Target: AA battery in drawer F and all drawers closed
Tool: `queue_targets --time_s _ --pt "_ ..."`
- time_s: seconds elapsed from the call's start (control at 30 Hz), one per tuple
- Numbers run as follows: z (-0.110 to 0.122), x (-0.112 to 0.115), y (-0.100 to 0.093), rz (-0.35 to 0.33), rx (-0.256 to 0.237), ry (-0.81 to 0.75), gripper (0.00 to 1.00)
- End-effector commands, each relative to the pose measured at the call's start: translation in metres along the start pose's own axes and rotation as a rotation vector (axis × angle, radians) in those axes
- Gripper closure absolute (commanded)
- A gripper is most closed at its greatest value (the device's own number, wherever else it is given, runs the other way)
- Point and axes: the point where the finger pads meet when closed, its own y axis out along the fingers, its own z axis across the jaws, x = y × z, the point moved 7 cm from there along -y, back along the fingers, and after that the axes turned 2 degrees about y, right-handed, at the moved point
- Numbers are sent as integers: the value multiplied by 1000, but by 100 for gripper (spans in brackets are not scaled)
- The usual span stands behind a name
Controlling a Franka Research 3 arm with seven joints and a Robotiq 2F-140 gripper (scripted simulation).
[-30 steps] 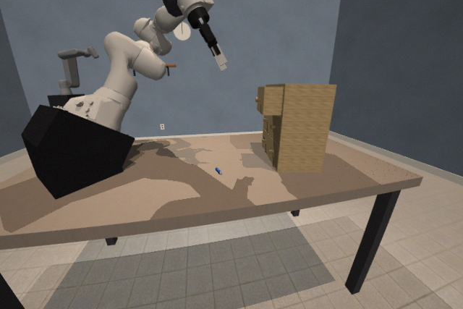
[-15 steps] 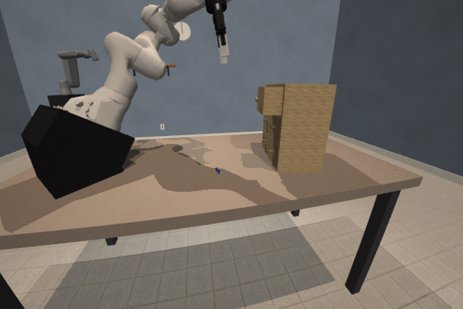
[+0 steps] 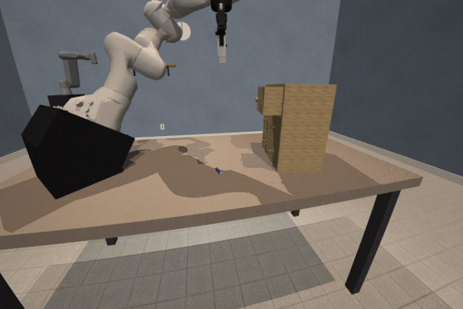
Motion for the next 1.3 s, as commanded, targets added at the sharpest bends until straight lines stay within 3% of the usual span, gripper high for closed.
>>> queue_targets --time_s 0.0,1.0,1.1,1.27 --pt "-1 2 1 -13 -4 23 0" --pt "-1 1 0 -7 -5 23 0" --pt "5 0 -1 -5 -6 74 0" --pt "29 -3 -5 1 -12 290 0"
